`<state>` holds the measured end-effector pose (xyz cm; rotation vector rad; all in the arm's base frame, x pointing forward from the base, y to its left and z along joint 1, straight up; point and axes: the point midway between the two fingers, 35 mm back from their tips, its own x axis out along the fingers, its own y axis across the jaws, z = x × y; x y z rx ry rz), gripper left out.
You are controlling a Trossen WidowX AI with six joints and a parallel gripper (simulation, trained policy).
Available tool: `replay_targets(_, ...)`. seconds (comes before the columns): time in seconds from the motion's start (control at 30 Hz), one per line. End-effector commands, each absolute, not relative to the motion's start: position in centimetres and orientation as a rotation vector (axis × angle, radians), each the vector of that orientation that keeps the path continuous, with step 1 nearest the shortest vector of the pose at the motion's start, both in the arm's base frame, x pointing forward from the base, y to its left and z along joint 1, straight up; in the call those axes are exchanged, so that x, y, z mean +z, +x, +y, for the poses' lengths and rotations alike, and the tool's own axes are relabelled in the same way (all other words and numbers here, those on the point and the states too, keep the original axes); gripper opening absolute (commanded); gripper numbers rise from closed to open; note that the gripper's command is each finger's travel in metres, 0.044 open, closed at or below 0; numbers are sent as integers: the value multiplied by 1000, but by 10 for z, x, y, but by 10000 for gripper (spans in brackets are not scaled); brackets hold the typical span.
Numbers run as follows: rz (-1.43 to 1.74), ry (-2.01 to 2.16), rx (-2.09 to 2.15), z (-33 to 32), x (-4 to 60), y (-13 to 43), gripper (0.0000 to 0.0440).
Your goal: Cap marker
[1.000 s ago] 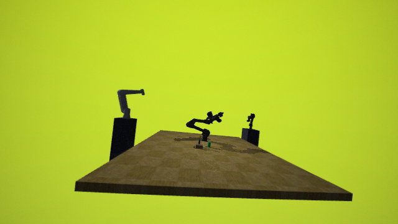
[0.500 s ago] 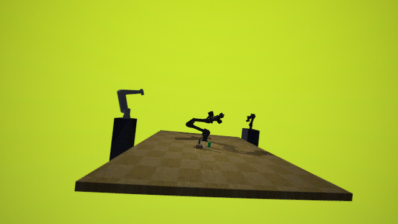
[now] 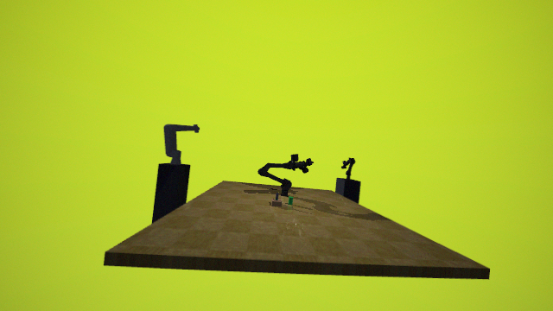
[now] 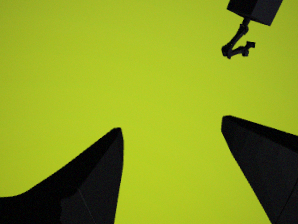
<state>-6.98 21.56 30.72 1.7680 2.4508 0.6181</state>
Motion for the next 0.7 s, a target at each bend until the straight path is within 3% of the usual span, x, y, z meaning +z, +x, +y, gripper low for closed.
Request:
replay_targets(0.0, 2431, 1757, 551, 218, 302, -66, 295)
replay_targets(0.67, 2286, 1724, 257, 226, 271, -44, 331)
